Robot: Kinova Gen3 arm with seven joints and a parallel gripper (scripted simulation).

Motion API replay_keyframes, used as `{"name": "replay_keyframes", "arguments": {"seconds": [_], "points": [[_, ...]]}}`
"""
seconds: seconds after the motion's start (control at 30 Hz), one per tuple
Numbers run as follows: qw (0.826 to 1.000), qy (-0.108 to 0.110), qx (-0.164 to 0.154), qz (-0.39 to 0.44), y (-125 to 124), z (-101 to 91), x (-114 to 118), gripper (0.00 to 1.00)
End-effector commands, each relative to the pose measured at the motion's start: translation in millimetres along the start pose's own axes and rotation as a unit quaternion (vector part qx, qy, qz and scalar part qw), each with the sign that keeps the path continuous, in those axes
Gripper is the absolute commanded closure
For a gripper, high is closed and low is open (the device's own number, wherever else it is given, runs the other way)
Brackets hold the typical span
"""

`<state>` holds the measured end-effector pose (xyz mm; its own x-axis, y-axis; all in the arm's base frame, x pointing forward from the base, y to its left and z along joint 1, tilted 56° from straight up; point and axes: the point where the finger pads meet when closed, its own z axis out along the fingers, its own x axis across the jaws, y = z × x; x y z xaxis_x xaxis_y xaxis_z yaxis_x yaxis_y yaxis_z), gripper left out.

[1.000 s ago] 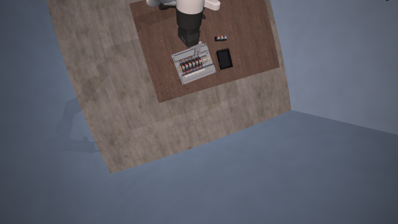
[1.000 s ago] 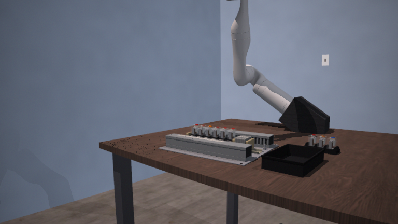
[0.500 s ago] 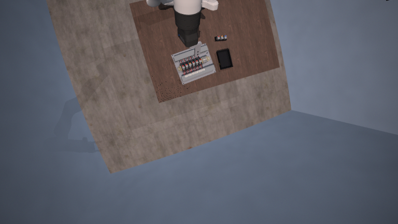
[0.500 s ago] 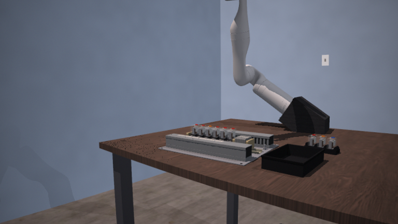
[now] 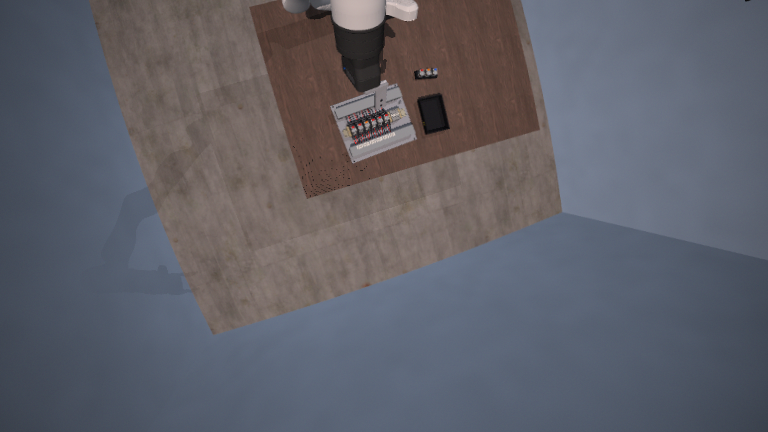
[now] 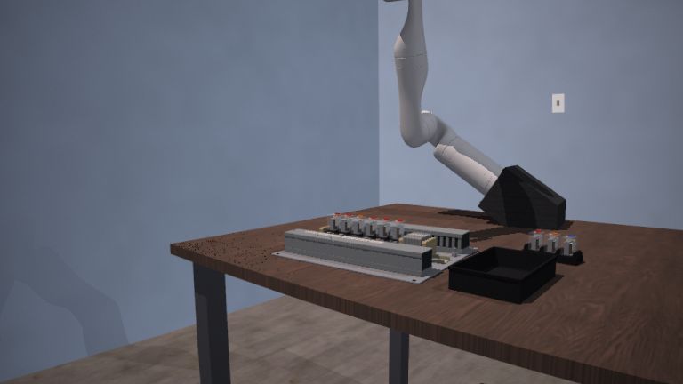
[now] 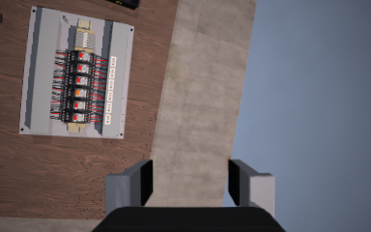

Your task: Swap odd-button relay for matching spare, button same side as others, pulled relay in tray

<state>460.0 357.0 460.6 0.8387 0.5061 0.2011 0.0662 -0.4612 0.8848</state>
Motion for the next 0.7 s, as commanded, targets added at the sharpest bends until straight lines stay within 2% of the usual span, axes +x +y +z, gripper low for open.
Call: {"name": "replay_keyframes", "arguments": {"seconds": [0.0, 0.03, 0.1, 0.13, 0.6, 0.67], "points": [[0.995, -0.101, 0.011, 0.009, 3.1, 1.3, -2.5, 0.0], [0.994, -0.109, 0.012, 0.01, 3.3, 1.4, -2.7, 0.0], [0.994, -0.109, 0.012, 0.01, 3.3, 1.4, -2.7, 0.0], [1.0, -0.008, 0.007, 0.008, 1.0, -0.1, -0.5, 0.0], [0.993, -0.113, 0.024, 0.022, 3.4, 2.2, -2.6, 0.0], [0.993, -0.113, 0.024, 0.022, 3.4, 2.2, -2.6, 0.0]]}}
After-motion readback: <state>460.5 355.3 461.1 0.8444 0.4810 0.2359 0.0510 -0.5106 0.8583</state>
